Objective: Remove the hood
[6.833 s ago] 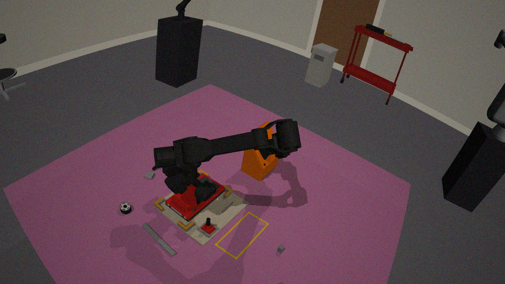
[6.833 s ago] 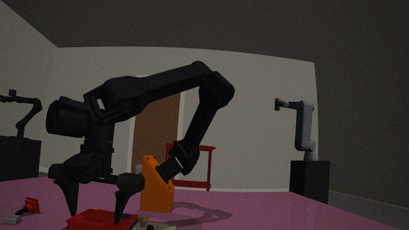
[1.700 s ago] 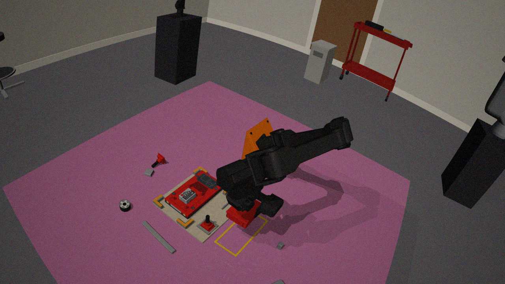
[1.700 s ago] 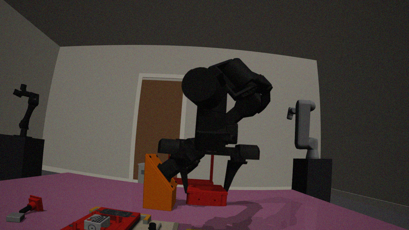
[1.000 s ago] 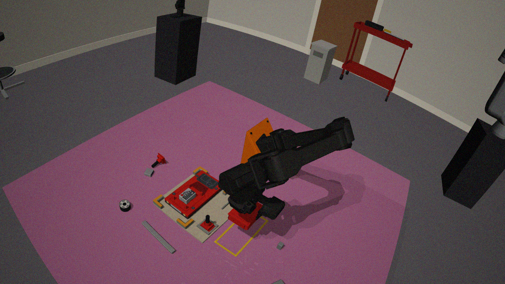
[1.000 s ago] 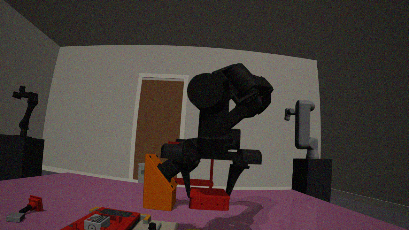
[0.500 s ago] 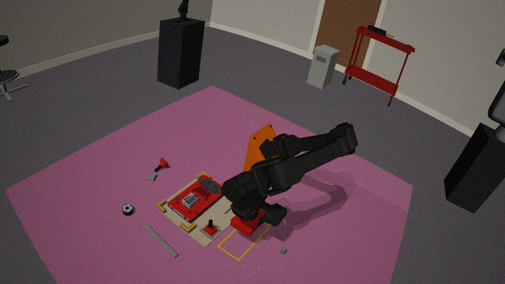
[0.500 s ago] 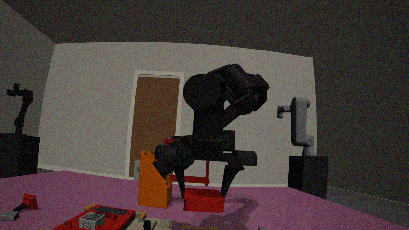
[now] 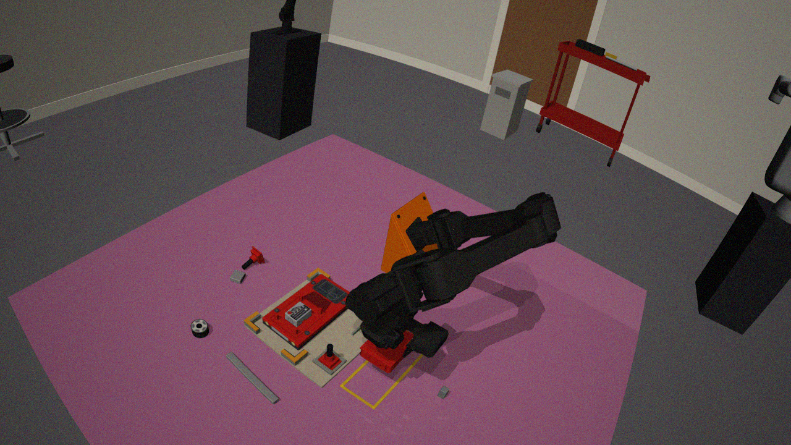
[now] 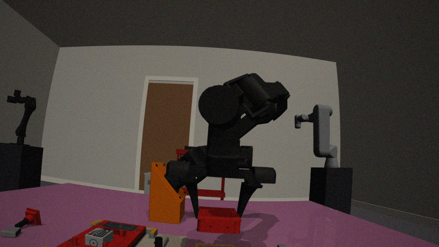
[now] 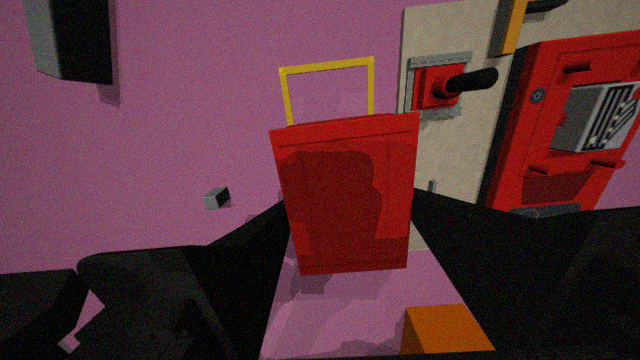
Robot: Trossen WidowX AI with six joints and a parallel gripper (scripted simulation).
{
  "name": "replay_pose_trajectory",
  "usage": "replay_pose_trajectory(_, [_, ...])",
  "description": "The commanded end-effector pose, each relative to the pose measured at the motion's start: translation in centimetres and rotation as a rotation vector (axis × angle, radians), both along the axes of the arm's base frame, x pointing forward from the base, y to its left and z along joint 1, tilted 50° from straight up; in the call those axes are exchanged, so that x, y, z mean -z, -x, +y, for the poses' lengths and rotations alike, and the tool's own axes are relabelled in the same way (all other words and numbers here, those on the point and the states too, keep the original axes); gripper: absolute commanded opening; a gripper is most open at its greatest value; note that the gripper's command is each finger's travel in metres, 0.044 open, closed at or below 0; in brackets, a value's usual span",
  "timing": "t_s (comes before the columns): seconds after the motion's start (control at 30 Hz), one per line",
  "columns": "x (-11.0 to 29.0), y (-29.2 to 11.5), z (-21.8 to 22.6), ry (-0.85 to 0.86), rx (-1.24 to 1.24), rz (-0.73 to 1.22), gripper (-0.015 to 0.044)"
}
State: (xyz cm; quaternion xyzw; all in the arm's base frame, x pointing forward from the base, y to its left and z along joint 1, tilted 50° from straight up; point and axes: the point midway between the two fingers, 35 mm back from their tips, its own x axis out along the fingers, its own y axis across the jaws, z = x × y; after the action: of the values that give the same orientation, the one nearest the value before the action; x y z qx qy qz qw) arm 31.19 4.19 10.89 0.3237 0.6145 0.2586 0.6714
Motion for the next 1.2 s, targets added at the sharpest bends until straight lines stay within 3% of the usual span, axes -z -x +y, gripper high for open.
replay_pose_trajectory(0.0, [0.2, 0.0, 0.2, -0.007, 0.004, 0.004, 0.0000])
replay_pose_trajectory(1.17, [1.4, -0.2, 1.7, -0.007, 0.004, 0.004, 0.0000])
